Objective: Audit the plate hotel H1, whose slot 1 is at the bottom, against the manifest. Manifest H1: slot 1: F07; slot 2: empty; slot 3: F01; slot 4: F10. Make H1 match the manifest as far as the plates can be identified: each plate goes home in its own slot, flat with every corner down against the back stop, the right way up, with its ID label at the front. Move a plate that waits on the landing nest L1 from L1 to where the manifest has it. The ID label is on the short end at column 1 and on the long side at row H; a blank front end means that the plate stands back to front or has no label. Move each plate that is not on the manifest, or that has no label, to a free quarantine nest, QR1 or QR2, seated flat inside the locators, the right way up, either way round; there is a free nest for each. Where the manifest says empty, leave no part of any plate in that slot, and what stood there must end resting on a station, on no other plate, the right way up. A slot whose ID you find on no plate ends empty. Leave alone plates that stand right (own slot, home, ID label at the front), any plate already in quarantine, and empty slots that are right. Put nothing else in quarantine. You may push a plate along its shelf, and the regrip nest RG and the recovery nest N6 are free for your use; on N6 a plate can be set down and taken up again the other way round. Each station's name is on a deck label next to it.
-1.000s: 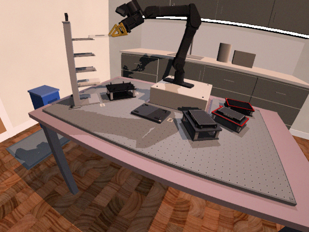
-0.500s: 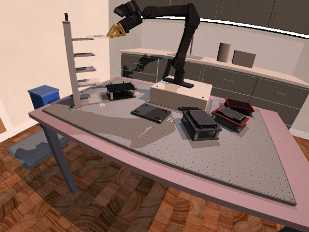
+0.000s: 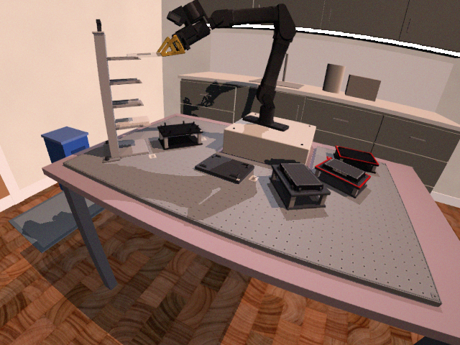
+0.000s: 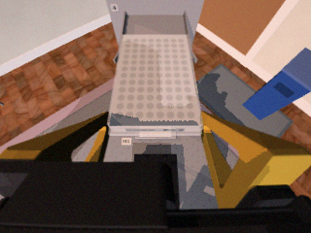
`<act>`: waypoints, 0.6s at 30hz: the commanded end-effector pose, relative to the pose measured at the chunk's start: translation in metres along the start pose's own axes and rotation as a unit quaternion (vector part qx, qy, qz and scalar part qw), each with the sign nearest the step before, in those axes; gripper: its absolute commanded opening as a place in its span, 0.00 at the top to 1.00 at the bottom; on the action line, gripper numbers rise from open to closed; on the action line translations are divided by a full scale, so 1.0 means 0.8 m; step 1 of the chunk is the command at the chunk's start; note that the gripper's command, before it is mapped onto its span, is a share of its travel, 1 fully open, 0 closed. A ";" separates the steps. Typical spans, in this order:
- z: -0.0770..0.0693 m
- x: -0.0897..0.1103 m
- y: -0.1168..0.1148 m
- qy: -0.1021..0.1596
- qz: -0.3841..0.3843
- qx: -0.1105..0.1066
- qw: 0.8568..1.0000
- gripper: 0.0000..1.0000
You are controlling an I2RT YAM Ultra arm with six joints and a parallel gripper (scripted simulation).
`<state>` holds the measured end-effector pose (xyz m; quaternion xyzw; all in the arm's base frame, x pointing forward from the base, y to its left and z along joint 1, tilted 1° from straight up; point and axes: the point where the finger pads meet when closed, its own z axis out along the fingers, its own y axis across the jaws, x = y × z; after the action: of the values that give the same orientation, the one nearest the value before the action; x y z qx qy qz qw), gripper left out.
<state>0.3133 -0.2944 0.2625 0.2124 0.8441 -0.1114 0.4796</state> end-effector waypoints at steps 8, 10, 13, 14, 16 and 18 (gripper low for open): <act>0.002 -0.013 -0.001 -0.014 -0.003 0.003 1.000 0.14; 0.003 -0.013 -0.001 -0.014 -0.003 0.003 1.000 0.14; 0.006 -0.014 -0.001 -0.014 -0.003 0.003 1.000 0.14; 0.006 -0.014 -0.001 -0.014 -0.003 0.003 1.000 0.14; 0.007 -0.014 -0.001 -0.014 -0.003 0.003 1.000 0.14; 0.007 -0.014 -0.001 -0.014 -0.003 0.003 1.000 0.14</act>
<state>0.3212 -0.2988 0.2615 0.2121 0.8432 -0.1123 0.4810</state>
